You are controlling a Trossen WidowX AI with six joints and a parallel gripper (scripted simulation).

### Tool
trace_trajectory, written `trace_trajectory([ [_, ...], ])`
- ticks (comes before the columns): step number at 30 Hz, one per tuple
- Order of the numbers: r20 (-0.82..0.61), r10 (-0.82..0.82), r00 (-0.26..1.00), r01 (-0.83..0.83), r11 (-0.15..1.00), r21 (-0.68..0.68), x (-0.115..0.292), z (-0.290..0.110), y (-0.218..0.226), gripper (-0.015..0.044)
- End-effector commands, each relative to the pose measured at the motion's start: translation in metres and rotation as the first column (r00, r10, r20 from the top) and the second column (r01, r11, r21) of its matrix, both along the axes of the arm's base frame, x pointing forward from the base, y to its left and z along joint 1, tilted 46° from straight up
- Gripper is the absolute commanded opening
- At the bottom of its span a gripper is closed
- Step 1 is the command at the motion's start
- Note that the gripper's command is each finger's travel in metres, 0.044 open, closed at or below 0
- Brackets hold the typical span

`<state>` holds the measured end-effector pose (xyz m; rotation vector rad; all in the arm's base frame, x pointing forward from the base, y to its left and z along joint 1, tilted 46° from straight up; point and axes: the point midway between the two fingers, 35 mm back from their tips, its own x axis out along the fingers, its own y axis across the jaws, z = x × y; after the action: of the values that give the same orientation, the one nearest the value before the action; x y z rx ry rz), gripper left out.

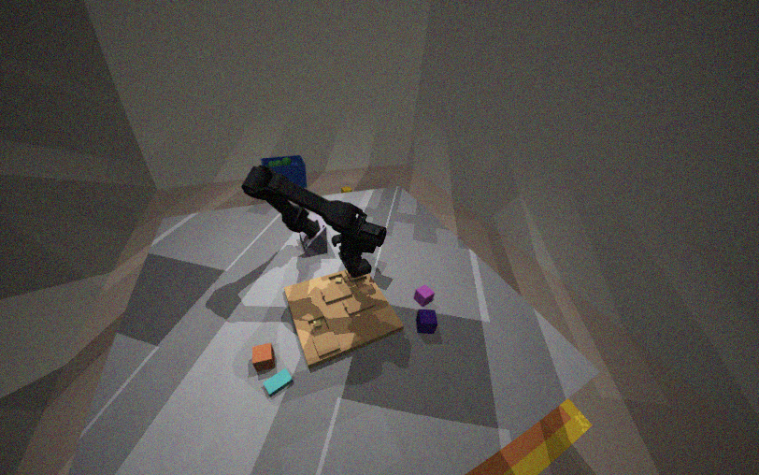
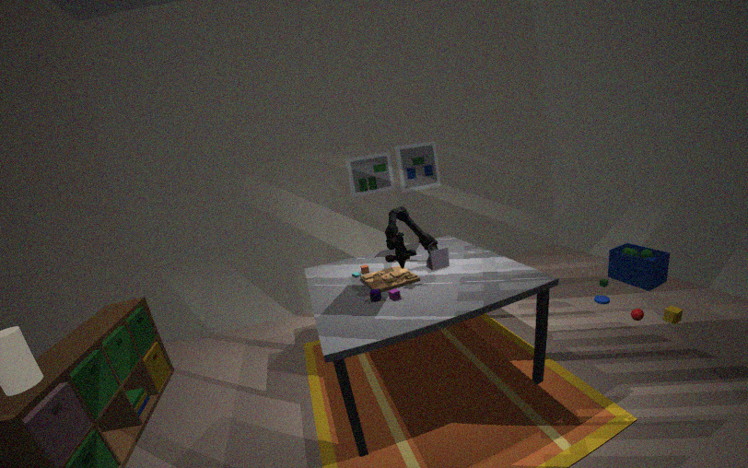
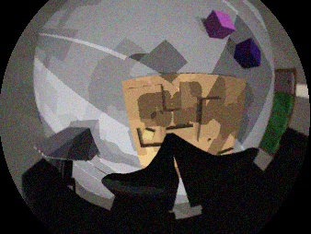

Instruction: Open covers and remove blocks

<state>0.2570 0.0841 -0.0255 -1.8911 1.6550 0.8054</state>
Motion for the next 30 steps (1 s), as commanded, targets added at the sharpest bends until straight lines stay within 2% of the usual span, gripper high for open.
trace_trajectory([
  [1, 0.001, 0.0, 1.0, 0.0, 1.0, -0.002, 0.019, 0.007, -0.001, 0.0],
  [10, 0.006, -0.004, 1.0, 0.004, 1.0, -0.006, 0.063, 0.025, -0.008, 0.0],
  [30, 0.006, -0.004, 1.0, 0.004, 1.0, -0.006, 0.064, 0.025, -0.008, 0.0],
])
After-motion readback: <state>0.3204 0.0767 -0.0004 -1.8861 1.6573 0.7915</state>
